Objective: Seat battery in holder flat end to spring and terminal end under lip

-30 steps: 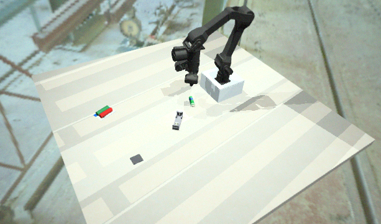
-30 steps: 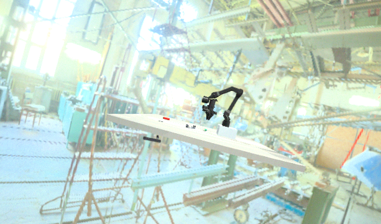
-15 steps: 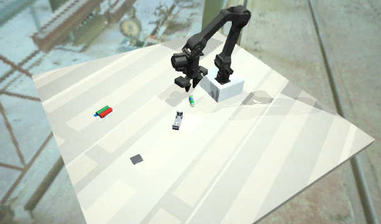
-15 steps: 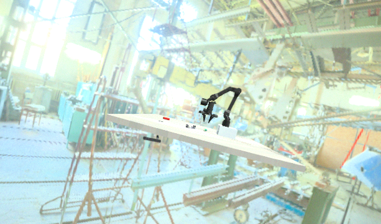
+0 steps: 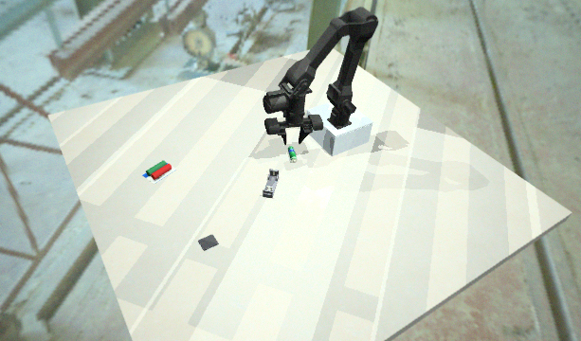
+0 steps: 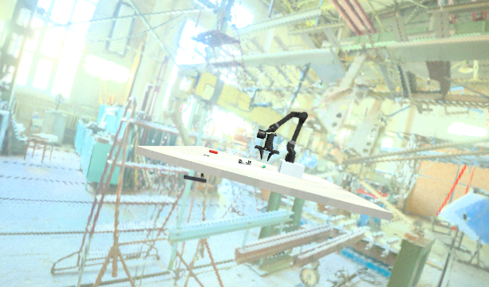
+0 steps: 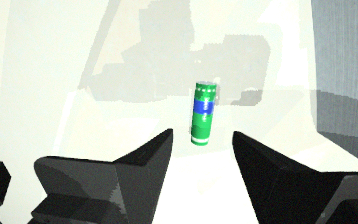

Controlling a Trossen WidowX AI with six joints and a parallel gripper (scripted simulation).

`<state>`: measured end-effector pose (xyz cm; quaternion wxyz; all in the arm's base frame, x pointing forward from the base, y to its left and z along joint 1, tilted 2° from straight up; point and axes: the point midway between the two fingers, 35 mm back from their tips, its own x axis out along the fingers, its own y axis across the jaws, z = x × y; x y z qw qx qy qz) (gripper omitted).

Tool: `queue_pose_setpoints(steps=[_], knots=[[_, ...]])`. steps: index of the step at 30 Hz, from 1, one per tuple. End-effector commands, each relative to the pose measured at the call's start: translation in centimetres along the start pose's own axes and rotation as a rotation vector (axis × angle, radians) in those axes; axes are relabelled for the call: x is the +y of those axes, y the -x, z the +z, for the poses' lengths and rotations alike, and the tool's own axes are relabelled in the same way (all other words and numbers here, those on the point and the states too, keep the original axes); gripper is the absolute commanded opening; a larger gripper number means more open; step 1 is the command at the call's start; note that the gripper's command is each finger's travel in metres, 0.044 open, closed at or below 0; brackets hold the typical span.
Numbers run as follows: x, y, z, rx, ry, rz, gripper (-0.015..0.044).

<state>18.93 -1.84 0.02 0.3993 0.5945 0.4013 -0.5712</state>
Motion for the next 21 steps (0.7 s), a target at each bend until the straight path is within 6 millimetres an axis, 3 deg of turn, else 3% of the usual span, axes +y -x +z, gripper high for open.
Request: queue_pose_setpoints(steps=[1,21], knots=[[-0.3,-0.4,-0.1,0.004,-0.048,-0.008,0.0227],[-0.2,-3.0,-0.2,0.004,-0.048,-0.008,0.0227]])
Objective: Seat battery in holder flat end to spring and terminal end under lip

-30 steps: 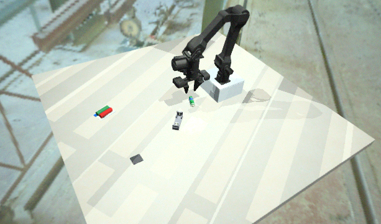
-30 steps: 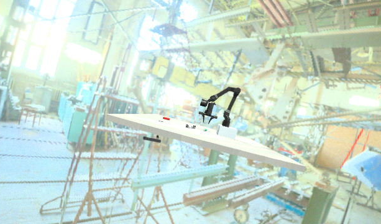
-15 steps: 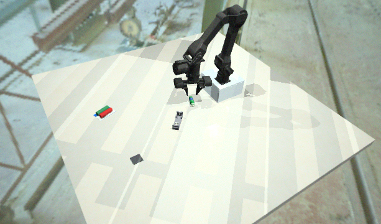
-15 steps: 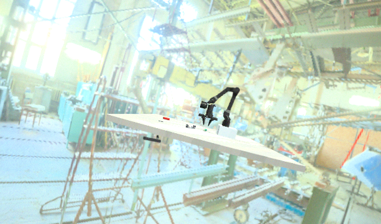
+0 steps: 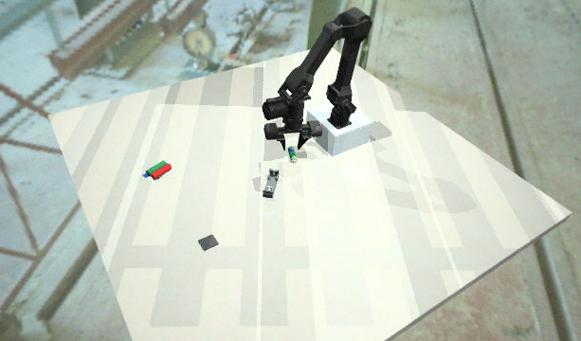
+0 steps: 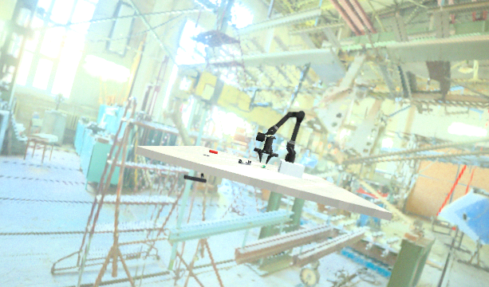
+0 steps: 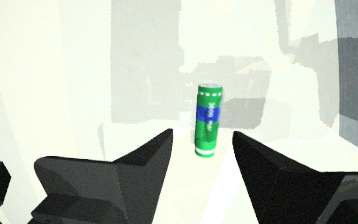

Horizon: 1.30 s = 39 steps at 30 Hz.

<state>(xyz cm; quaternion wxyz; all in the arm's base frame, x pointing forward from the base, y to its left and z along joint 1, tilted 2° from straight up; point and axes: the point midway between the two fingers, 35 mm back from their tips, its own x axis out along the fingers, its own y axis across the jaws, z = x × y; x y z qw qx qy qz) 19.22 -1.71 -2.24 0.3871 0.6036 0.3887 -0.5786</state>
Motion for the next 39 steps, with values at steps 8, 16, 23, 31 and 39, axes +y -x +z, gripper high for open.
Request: queue_pose_setpoints(steps=[8,16,23,31,39], knots=[[-0.4,-2.0,0.0,0.002,-0.006,-0.011,0.0227],[-0.6,-3.1,0.1,0.002,-0.006,-0.011,0.0227],[-0.6,-3.1,0.1,0.002,-0.006,-0.011,0.0108],[-0.6,-3.1,0.1,0.002,-0.006,-0.011,0.0065],[-0.4,-0.7,0.0,0.002,-0.006,-0.010,0.0065]])
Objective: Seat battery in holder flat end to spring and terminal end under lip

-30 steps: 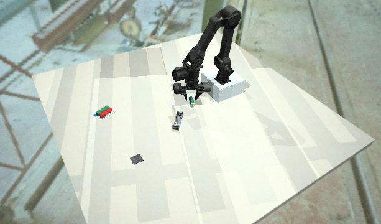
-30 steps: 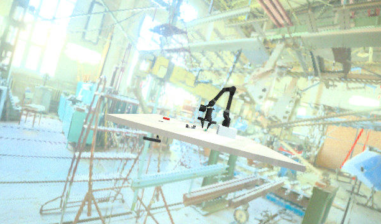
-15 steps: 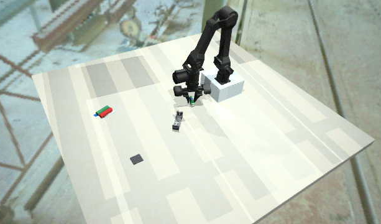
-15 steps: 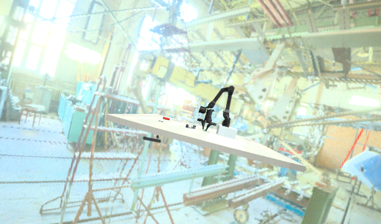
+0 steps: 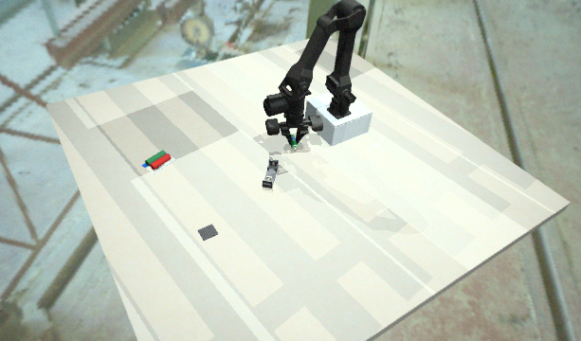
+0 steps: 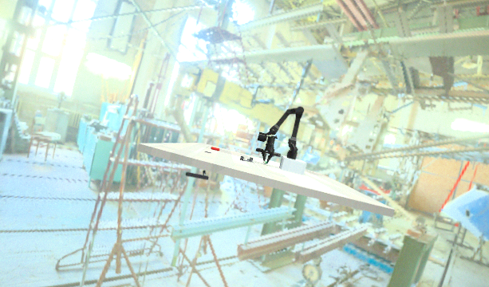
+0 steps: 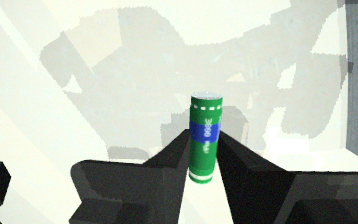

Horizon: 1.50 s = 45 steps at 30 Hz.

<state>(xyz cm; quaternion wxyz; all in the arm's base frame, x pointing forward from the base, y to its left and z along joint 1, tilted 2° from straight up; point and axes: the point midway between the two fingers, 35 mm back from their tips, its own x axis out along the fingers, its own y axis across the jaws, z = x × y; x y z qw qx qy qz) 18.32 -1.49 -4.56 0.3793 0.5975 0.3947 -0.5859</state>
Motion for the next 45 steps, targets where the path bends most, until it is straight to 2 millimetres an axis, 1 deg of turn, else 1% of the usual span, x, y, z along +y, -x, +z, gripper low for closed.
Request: queue_pose_setpoints(steps=[1,3,5,9,11,27,45], knots=[[0.5,2.2,-0.2,0.007,-0.002,0.016,0.0065],[0.5,3.4,-0.2,0.007,-0.002,0.017,0.0065],[0.4,4.1,-0.1,0.007,-0.002,0.017,0.0065],[0.4,4.2,-0.1,0.007,-0.002,0.017,0.0065],[0.5,4.3,-0.3,0.007,0.035,0.017,0.0065],[4.4,5.8,-4.2,-0.014,0.931,0.029,0.0065],[7.7,7.0,-9.1,-0.023,1.932,0.030,0.0065]])
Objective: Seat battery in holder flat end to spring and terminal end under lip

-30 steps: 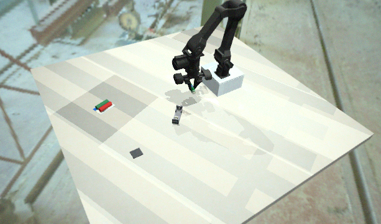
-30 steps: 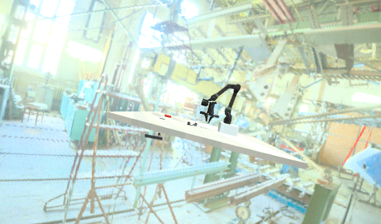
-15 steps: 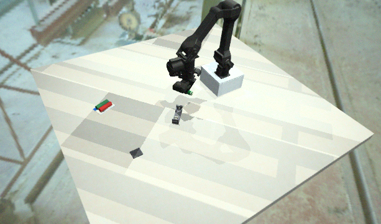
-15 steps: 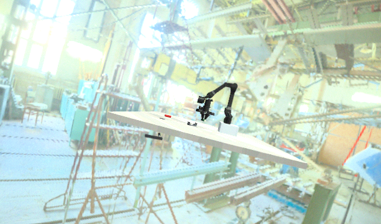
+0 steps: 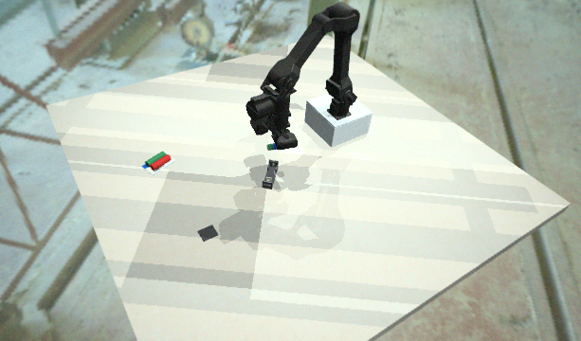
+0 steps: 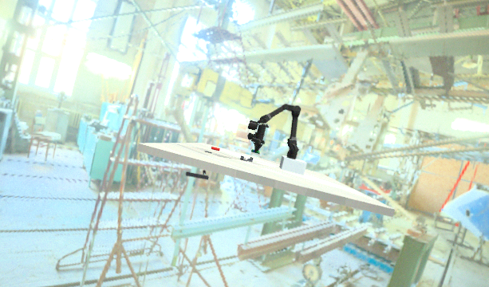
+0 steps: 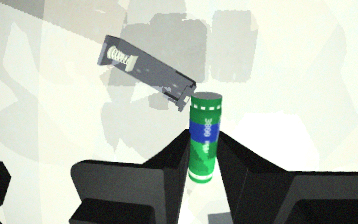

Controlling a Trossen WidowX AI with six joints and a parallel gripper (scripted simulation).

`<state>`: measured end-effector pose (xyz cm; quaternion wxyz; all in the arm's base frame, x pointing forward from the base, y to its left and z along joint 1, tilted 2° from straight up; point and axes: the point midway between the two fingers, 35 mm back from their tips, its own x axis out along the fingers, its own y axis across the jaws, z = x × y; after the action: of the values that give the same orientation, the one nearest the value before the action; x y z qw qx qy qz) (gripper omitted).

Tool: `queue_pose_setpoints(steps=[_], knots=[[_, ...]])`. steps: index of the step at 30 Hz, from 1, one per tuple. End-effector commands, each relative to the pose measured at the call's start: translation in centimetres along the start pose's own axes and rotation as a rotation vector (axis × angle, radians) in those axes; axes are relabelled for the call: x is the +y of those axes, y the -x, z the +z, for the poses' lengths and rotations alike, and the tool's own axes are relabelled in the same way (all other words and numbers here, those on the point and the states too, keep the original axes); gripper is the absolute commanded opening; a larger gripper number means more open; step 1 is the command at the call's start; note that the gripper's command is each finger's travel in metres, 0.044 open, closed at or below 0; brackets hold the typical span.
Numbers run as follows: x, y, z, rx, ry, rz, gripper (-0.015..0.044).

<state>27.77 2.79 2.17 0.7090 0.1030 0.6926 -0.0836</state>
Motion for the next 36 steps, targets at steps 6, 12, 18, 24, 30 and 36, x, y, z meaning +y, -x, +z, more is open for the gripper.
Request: queue_pose_setpoints(steps=[6,12,18,24,30,36], knots=[[2.7,0.6,2.2,-0.009,0.547,0.002,0.0065],[4.5,0.7,3.3,-0.011,0.880,0.003,0.0065],[5.5,0.8,3.9,-0.012,1.074,0.005,0.0065],[5.4,0.8,3.9,-0.012,1.074,0.004,0.0065],[5.3,0.1,3.8,0.029,1.062,-0.016,0.0065],[5.1,-1.4,3.7,0.121,1.058,-0.064,0.0065]])
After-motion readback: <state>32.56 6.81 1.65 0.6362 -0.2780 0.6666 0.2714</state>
